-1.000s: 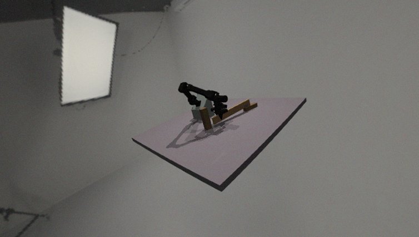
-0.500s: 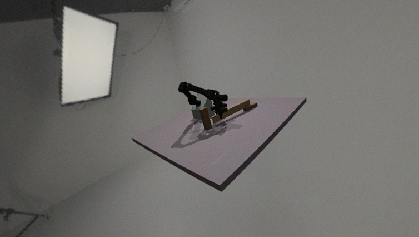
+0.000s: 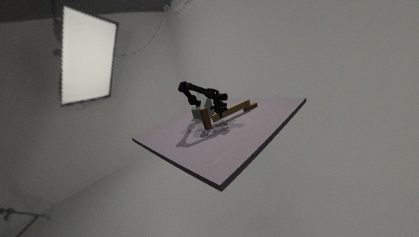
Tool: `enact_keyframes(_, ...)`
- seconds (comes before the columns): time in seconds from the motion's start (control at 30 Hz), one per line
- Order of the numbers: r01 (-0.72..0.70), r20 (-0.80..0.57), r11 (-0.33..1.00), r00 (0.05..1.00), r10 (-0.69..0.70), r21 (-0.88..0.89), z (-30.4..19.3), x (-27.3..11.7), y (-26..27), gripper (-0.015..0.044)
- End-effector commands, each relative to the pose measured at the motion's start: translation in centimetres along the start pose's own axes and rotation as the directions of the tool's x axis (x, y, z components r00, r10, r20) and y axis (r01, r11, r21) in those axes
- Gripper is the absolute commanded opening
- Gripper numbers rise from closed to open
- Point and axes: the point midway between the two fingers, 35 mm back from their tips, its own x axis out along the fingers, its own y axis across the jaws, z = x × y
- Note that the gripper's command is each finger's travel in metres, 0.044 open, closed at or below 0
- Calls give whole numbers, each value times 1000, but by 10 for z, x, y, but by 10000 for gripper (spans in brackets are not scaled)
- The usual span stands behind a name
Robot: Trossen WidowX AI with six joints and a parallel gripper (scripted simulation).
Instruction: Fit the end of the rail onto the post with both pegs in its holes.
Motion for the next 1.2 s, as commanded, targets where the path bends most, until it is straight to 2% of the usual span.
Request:
enact_keyframes(0.0,9,9,1000,1000,-9,1,1,-6,-2,0)
enact_keyframes(1.17,9,9,1000,1000,-9,1,1,-8,-1,0)
